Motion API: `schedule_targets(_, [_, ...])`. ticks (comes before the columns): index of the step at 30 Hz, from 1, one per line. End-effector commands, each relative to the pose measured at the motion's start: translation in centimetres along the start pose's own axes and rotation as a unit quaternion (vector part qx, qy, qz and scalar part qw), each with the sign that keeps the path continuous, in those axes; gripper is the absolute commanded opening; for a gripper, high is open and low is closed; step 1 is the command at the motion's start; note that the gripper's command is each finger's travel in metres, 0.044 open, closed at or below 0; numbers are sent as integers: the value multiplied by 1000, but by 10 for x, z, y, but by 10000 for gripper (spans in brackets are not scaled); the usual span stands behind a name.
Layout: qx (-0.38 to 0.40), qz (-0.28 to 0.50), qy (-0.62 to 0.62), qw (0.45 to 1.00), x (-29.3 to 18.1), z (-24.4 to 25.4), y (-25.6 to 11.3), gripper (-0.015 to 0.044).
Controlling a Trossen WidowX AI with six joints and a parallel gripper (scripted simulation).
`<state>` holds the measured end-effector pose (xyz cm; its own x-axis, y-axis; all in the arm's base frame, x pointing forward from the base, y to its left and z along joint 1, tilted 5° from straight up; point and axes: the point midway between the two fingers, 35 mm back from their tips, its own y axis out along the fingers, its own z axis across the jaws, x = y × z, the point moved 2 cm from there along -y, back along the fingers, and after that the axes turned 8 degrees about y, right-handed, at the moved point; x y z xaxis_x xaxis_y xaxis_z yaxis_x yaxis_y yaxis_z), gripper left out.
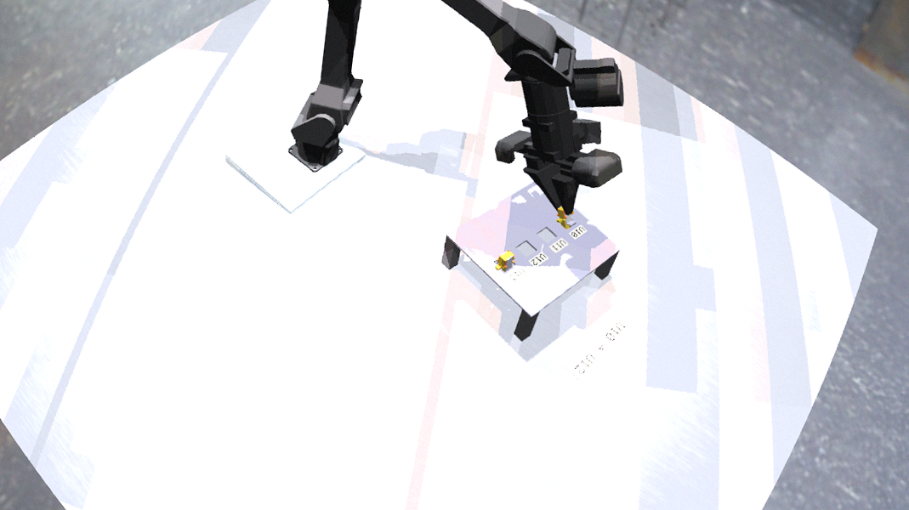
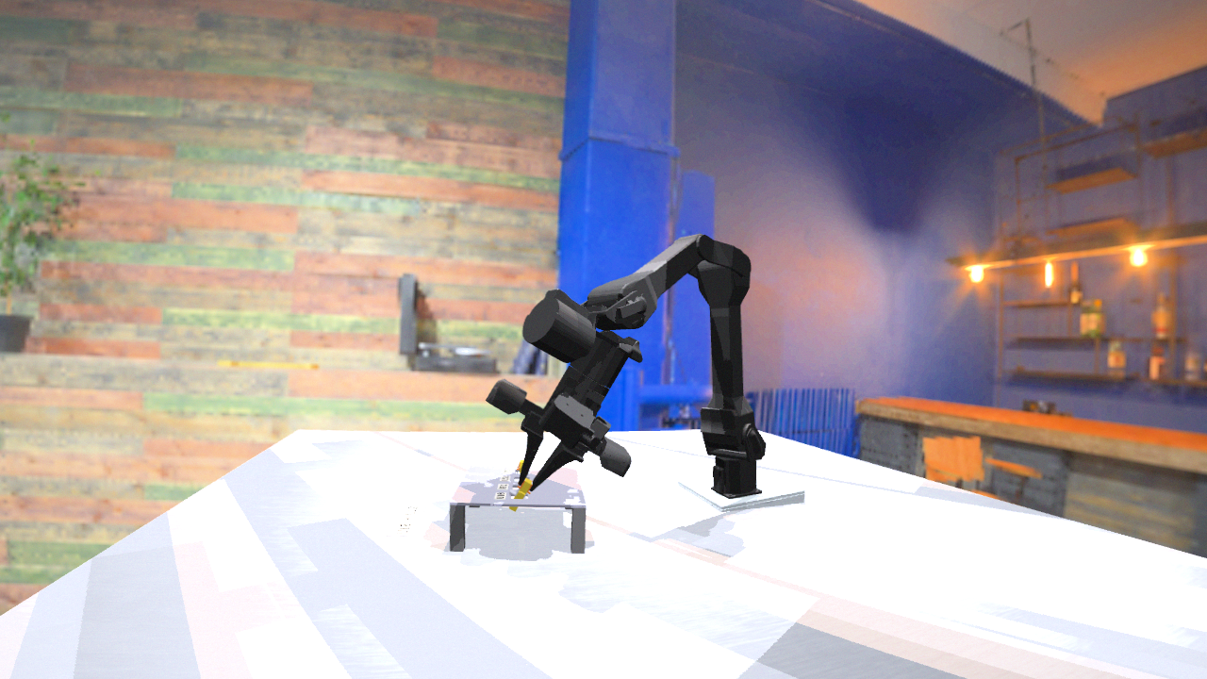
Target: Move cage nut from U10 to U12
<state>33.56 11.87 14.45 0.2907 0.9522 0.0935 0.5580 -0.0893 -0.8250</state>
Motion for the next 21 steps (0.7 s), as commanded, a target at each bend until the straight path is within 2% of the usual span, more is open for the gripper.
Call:
schedule_targets(1, [-1,-2,3,1000,1,-1,0,33])
schedule_targets(21, [8,0,3,1000,1,-3,0,33])
